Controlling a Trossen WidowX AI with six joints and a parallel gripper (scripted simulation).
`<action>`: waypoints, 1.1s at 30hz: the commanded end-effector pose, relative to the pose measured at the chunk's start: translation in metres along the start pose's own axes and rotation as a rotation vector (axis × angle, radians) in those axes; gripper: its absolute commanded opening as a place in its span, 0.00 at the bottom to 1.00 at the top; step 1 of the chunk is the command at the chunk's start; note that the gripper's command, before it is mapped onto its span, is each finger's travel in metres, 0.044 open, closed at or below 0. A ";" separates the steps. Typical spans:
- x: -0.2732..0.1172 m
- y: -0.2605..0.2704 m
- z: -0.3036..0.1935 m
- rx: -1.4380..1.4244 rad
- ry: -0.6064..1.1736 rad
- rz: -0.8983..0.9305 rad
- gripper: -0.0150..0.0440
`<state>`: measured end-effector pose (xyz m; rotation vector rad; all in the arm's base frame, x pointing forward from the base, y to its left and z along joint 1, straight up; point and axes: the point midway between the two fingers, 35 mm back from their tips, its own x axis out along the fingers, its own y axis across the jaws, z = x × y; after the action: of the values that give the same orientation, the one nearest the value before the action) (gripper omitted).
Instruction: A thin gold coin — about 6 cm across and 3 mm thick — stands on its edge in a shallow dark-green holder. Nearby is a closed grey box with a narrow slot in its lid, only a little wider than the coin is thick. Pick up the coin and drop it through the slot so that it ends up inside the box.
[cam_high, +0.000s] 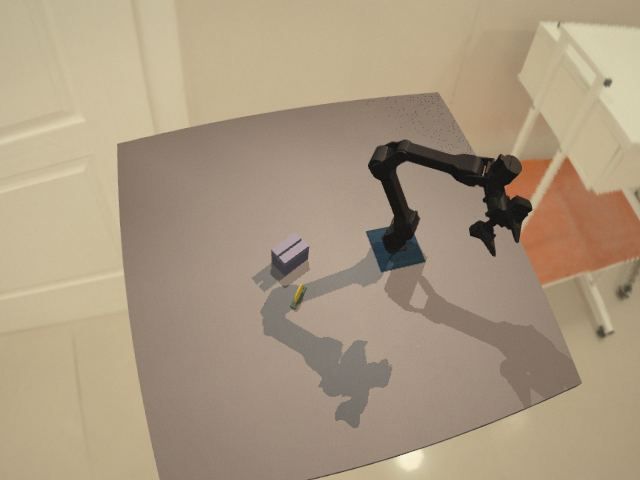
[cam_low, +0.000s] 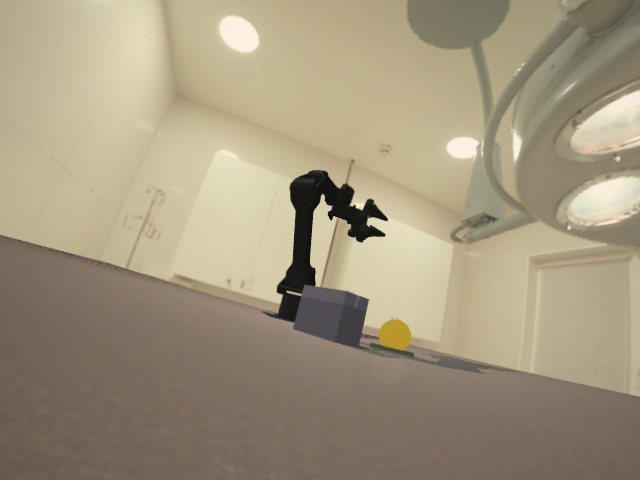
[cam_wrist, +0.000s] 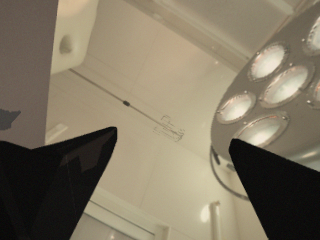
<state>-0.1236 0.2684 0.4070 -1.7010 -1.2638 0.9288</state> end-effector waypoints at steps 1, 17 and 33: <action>0.002 0.001 0.000 0.001 0.003 0.004 0.89; 0.137 0.123 -0.104 0.261 0.297 0.515 0.53; 0.109 0.303 -0.257 0.977 0.772 1.015 0.53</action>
<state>0.2145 0.3041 0.2427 -1.6309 0.3968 1.0262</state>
